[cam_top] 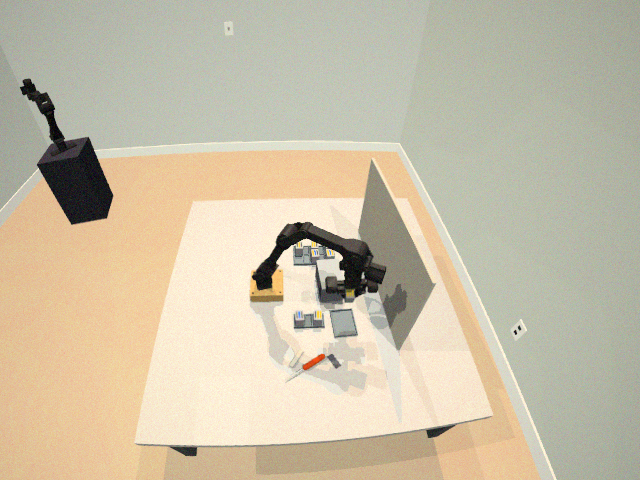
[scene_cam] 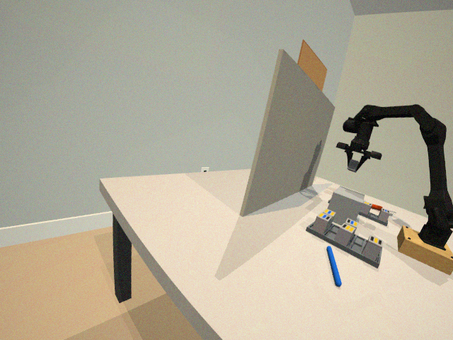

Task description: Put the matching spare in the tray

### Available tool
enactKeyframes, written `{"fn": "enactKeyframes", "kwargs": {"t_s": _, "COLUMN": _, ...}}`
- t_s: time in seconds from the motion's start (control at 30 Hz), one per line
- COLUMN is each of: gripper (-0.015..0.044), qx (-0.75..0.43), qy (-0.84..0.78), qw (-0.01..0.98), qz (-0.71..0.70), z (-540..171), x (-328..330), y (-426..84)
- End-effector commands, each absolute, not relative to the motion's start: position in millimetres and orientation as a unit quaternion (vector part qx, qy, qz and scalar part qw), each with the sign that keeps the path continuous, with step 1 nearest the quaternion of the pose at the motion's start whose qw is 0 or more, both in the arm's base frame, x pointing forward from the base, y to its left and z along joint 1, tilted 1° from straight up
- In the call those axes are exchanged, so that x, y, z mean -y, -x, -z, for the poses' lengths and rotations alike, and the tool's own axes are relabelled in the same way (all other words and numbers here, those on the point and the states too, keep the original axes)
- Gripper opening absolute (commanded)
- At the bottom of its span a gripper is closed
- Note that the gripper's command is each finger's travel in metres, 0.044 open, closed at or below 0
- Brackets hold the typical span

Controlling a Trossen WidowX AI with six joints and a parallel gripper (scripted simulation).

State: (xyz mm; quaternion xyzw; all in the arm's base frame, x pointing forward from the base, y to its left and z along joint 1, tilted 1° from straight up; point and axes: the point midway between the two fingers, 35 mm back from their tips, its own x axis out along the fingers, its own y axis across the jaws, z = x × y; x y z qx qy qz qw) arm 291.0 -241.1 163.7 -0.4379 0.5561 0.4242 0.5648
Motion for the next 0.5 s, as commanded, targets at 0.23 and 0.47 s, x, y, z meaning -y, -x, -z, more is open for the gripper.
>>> {"fn": "enactKeyframes", "kwargs": {"t_s": 0.23, "gripper": 0.0, "qx": -0.555, "qy": 0.441, "qw": 0.56, "qz": -0.429, "z": -159.5, "x": 253.4, "y": -286.2}}
{"fn": "enactKeyframes", "kwargs": {"t_s": 0.47, "gripper": 0.0, "qx": -0.555, "qy": 0.441, "qw": 0.56, "qz": -0.429, "z": -154.0, "x": 254.4, "y": -287.3}}
